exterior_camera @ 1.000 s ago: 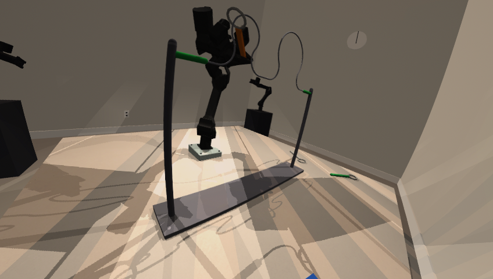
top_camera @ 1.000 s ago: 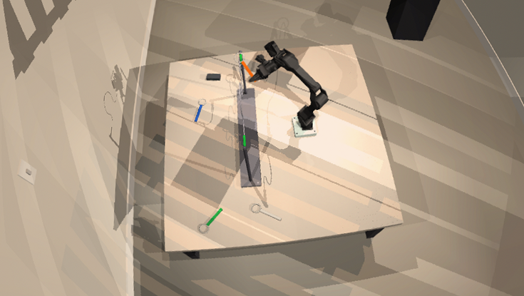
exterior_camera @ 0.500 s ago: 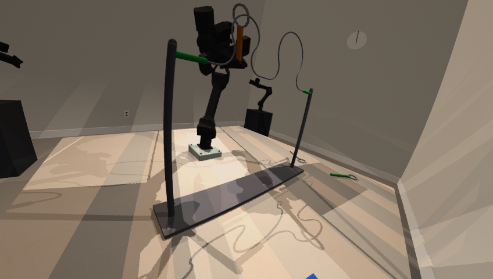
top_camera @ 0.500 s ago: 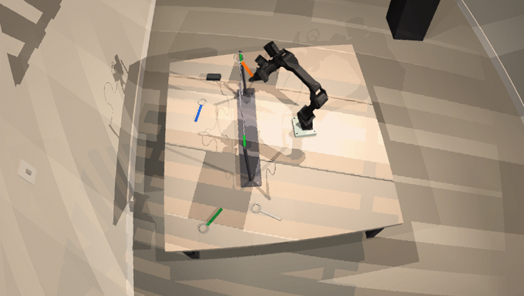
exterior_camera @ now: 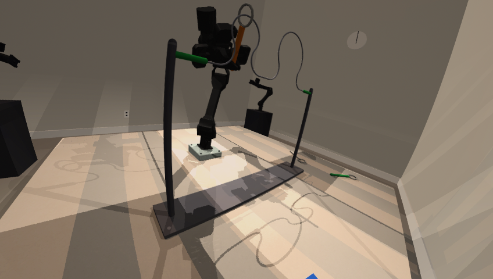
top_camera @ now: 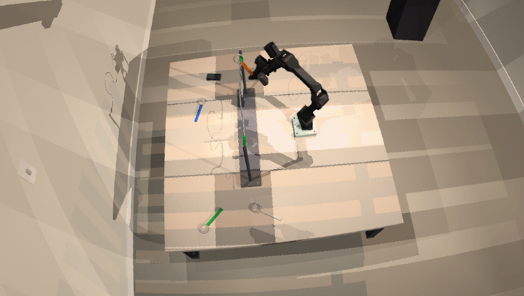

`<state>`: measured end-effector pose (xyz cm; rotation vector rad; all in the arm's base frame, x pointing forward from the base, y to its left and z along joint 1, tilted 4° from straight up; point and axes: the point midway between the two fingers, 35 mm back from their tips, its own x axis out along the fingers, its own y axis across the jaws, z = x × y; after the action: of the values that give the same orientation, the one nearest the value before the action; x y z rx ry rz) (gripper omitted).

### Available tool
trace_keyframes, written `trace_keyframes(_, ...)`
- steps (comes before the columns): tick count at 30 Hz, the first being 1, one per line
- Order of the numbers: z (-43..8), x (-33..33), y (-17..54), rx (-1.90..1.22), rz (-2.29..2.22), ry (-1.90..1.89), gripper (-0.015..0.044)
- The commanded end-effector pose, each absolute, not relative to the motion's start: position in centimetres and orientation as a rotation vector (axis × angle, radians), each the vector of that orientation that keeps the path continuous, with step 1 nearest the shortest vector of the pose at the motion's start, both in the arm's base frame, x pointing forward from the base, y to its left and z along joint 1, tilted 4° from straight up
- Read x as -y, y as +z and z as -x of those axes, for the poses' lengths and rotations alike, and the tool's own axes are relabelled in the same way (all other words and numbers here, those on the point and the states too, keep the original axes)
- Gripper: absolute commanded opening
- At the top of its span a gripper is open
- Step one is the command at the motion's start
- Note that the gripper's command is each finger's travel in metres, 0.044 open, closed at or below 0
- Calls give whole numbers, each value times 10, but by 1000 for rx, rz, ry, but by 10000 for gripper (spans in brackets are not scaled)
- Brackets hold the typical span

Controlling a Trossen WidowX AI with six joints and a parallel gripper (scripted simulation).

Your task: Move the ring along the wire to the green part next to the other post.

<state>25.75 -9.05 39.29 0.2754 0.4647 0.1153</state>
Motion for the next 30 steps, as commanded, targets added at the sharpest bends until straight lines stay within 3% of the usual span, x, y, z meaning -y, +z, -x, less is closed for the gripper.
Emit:
trace_keyframes(1, -256, 94, 393, -456, -190, 90, -150)
trace_keyframes(30, -258, 134, 398, -415, 439, -116, -150)
